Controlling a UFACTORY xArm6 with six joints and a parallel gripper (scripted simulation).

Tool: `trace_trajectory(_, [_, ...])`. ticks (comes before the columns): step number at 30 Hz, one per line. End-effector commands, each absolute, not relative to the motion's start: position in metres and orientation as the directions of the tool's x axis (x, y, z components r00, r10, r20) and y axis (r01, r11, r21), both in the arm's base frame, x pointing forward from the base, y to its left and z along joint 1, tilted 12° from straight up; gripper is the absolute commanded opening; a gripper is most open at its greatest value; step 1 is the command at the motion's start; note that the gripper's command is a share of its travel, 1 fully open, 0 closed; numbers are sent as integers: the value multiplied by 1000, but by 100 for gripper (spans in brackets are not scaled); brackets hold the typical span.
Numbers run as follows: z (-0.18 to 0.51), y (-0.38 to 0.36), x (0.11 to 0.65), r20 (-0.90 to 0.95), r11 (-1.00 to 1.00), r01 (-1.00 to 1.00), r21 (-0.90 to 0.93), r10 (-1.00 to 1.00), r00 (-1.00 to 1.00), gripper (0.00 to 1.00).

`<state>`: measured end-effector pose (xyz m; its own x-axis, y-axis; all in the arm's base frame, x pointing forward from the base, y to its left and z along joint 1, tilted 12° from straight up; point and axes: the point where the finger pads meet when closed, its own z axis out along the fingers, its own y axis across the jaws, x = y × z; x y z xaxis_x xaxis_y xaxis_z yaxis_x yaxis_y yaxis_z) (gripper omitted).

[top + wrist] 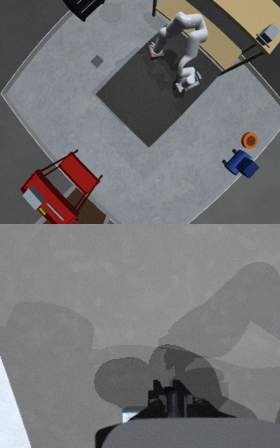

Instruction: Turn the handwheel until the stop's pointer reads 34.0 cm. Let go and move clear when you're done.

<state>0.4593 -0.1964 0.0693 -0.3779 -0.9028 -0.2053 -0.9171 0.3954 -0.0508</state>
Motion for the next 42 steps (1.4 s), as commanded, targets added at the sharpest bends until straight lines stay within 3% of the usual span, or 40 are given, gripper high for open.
trace_trajectory(1, [60,-195,460,-206,395,-917,-49,-903,-378,6])
trace_trajectory(42, [44,-187,452,-206,395,-917,-49,-903,-378,6])
